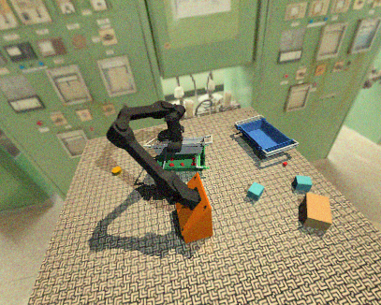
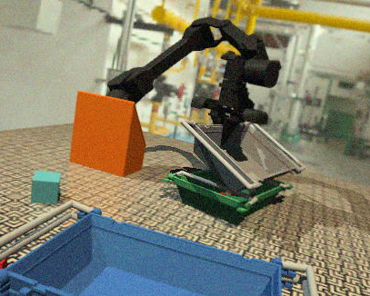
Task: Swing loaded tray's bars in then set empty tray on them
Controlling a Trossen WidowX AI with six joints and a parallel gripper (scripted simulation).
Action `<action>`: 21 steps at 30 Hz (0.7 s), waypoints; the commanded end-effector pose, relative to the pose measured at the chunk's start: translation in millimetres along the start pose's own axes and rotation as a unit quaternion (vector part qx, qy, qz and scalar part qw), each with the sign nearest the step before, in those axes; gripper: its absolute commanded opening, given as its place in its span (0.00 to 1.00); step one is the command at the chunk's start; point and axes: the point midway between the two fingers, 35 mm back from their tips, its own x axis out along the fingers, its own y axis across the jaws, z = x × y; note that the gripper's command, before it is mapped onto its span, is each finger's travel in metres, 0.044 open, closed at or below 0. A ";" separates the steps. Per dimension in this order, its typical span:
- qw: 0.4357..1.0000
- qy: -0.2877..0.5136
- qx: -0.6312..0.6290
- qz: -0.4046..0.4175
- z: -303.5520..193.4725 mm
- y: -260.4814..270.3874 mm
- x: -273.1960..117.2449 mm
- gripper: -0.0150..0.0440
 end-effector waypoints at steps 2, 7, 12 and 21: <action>1.000 -0.002 -0.002 -0.008 1.8 0.3 -0.6 0.25; 1.000 -0.002 -0.002 -0.008 1.5 4.5 5.4 0.25; 1.000 -0.002 -0.002 -0.008 1.2 8.4 10.6 0.25; 1.000 -0.002 -0.002 -0.008 1.3 12.0 17.5 0.25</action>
